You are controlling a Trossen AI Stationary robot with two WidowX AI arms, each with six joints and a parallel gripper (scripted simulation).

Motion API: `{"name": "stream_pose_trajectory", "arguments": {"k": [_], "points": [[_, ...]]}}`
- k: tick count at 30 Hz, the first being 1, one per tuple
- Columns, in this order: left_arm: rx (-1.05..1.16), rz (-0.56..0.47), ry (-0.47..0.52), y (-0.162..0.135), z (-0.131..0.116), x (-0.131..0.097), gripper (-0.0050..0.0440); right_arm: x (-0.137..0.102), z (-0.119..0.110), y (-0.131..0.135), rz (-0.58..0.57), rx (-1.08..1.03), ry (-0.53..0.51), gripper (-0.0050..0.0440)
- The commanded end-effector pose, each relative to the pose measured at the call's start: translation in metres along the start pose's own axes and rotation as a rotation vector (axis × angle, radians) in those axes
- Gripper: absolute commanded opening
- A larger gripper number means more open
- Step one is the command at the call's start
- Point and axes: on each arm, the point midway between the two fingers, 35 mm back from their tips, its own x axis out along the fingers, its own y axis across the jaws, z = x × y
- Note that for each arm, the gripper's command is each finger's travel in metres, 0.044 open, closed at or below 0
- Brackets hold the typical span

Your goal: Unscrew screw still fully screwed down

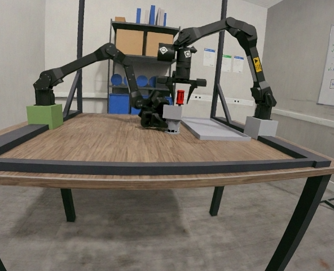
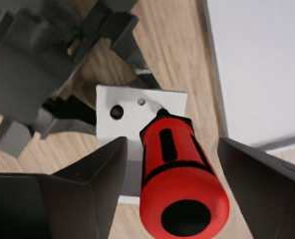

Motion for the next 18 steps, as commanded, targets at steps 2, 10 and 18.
{"name": "stream_pose_trajectory", "arguments": {"k": [2,10,18], "points": [[0.239,0.041,0.009,0.0026,0.0007,-0.0135,0.025,0.0016,0.0146,0.0051,0.0,0.035,-0.012,0.0245],[0.541,0.049,0.017,0.0042,0.0003,-0.0152,0.025,0.0016,0.0146,0.0051,0.0,0.035,-0.012,0.0245],[0.901,0.04,0.024,0.0044,0.0,-0.015,0.025,0.0016,0.0146,0.0051,0.0,0.035,-0.012,0.0245]]}}
